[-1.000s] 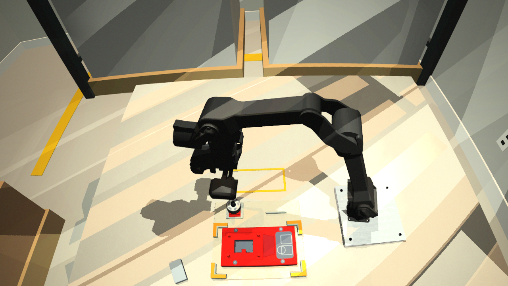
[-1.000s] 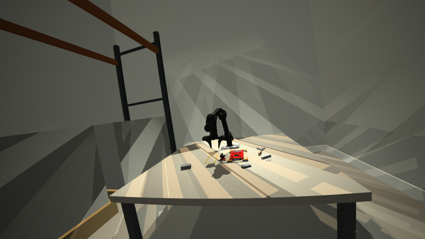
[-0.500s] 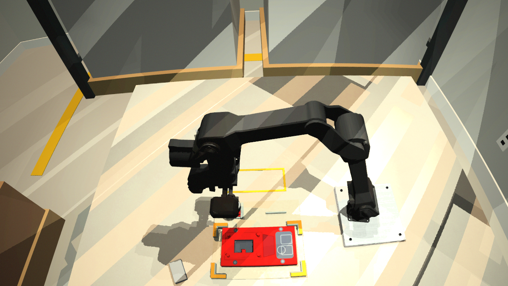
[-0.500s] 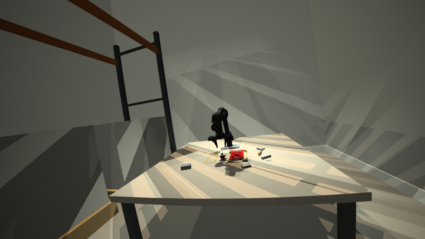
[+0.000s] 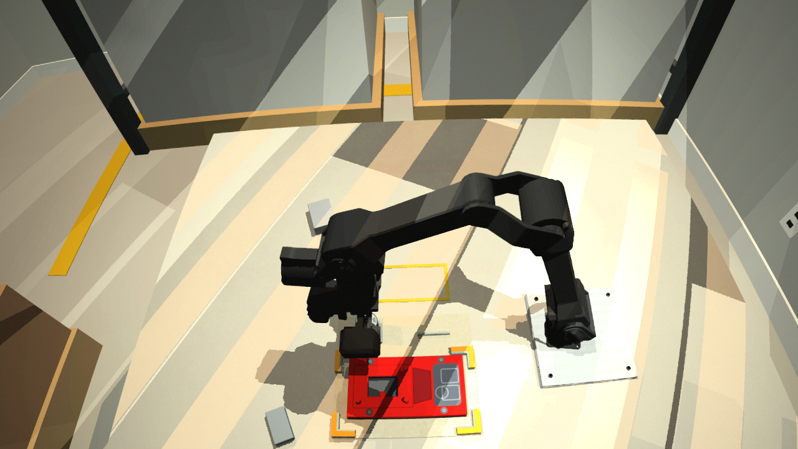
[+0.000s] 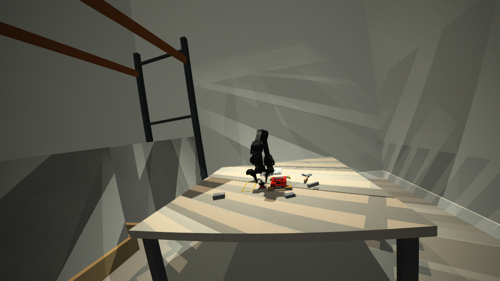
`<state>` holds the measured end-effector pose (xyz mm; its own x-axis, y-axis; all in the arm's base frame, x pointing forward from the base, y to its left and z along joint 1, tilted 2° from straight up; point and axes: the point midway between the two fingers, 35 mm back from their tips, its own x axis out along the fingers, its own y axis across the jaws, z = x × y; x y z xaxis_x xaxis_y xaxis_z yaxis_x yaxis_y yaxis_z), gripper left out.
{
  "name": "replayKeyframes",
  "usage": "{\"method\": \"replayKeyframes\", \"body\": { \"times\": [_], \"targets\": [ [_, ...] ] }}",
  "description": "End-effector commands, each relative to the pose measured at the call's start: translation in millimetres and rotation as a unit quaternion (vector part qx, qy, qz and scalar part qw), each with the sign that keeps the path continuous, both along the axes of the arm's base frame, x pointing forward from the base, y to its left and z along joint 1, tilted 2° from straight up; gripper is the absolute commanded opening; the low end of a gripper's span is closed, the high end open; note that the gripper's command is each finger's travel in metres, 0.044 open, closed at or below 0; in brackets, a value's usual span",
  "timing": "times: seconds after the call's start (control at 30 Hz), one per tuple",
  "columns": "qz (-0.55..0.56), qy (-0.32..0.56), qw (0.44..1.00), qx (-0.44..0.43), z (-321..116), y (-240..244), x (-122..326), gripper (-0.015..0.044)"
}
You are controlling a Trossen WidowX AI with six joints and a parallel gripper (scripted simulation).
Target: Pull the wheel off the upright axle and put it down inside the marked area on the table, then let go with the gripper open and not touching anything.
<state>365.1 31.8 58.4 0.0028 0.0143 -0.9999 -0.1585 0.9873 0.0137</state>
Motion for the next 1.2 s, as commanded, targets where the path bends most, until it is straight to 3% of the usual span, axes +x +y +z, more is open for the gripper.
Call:
{"method": "replayKeyframes", "body": {
  "times": [0.0, 0.03, 0.17, 0.43, 0.63, 1.17],
  "targets": [
    [0.003, -0.001, 1.0, 0.002, -5.8, 0.3, 0.3, 0.03],
    [0.003, -0.001, 1.0, 0.002, -5.8, 0.3, 0.3, 0.03],
    [0.0, 0.0, 1.0, 0.0, -2.6, -0.1, -0.1, 0.0195],
    [0.0, 0.0, 1.0, 0.0, -2.6, -0.1, -0.1, 0.0142],
    [0.0, 0.0, 1.0, 0.0, -1.5, -0.1, 0.0, 0.0],
    [0.0, 0.0, 1.0, 0.0, 3.8, -0.2, 0.3, 0.0]
  ]
}}
